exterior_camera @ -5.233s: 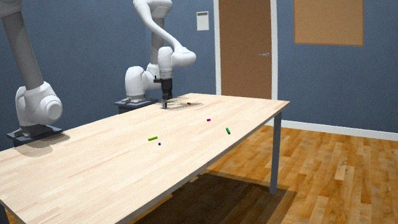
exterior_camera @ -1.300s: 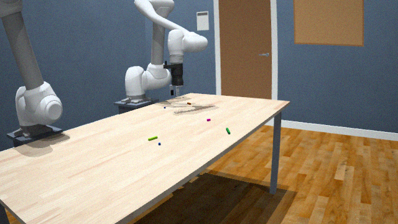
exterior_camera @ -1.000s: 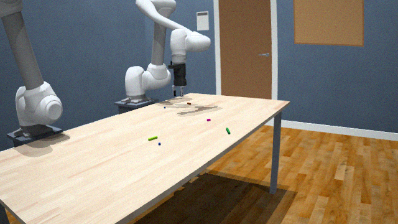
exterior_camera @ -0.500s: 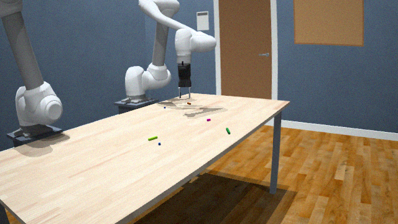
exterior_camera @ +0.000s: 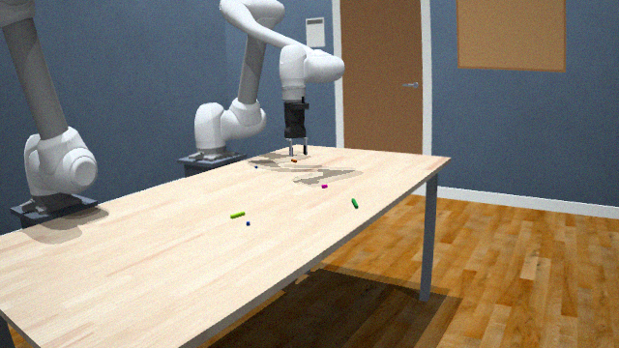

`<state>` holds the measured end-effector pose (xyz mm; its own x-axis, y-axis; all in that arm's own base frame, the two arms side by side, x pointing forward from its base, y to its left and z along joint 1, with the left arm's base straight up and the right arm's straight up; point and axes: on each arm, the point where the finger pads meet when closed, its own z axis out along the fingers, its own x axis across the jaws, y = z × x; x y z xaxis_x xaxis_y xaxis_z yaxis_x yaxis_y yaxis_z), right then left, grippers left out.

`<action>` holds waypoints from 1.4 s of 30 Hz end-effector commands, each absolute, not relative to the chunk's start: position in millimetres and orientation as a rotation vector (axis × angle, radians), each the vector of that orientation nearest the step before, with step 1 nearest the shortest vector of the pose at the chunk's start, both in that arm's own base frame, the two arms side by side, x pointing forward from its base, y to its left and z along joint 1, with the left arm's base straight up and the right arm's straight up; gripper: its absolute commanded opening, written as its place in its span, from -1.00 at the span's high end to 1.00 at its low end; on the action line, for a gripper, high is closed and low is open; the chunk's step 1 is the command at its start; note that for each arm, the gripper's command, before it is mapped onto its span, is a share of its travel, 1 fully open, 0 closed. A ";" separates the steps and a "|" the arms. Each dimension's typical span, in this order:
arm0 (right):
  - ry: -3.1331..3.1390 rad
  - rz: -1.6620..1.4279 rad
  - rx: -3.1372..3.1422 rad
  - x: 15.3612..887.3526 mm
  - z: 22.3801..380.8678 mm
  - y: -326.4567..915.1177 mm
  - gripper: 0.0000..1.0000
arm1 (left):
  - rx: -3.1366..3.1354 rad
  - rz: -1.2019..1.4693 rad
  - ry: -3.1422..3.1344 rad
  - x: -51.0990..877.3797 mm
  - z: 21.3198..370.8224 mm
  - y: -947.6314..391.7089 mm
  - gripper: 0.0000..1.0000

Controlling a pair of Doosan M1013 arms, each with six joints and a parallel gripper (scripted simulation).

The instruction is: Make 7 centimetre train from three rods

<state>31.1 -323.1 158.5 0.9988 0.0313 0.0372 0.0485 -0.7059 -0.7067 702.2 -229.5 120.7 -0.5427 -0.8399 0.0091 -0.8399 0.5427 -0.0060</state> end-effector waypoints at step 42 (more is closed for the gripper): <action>-0.055 -0.029 -2.356 31.1 158.8 -323.3 -1.00 | 2.906 0.002 -1.195 830.2 89.6 -256.7 -1.00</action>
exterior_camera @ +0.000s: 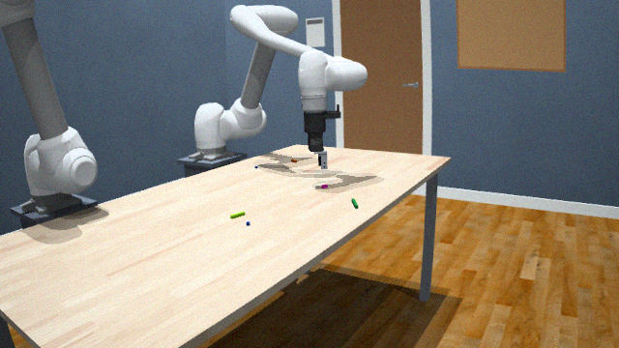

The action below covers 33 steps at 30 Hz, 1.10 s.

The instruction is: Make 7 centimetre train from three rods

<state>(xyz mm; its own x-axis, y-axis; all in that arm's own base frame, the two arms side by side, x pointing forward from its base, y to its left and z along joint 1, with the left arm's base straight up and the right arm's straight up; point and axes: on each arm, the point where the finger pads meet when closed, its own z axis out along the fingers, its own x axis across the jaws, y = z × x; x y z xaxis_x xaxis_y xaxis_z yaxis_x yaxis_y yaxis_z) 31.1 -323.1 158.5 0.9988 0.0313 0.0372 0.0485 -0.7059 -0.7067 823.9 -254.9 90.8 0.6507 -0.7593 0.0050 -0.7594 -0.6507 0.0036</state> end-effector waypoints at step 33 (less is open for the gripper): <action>-0.055 -0.029 -2.356 31.1 158.8 -323.3 -1.00 | 2.922 0.002 -1.155 832.3 87.2 -257.3 -0.07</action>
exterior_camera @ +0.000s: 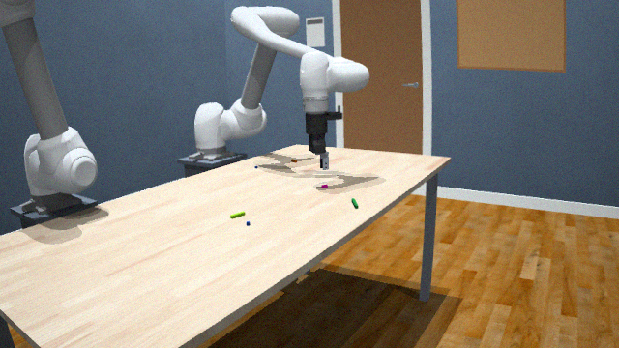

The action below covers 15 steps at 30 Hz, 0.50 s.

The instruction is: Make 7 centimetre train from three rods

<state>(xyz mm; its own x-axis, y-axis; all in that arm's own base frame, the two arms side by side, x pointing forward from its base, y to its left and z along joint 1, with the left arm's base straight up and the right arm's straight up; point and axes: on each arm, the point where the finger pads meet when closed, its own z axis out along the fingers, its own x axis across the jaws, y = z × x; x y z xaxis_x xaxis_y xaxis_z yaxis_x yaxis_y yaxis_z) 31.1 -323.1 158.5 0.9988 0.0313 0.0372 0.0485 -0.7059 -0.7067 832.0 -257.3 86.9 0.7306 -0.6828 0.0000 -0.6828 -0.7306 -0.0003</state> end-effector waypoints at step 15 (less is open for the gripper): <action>-0.055 -0.029 -2.356 31.1 158.8 -323.3 -1.00 | -2.920 -0.002 1.159 832.6 74.3 -257.2 -0.07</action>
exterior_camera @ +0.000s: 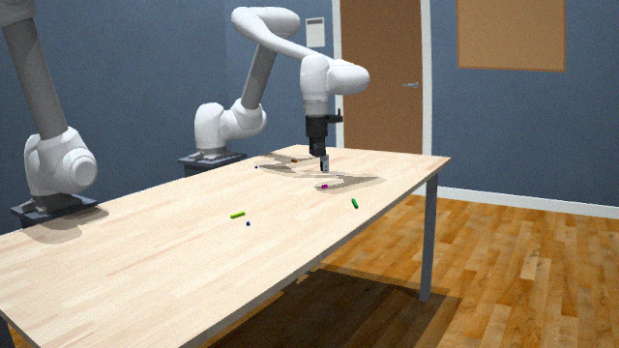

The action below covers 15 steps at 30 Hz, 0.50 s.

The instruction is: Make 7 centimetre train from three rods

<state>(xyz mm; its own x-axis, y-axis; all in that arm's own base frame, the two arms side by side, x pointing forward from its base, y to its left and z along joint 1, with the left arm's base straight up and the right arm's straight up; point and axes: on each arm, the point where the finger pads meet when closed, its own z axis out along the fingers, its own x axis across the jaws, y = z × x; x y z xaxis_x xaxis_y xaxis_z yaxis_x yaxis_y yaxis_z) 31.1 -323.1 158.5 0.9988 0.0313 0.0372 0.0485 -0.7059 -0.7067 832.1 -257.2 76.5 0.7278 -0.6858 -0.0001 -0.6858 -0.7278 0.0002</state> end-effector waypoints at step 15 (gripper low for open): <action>-0.055 -0.029 -2.356 31.1 158.8 -323.3 -1.00 | 2.920 0.002 -1.159 833.0 53.8 -256.9 -0.07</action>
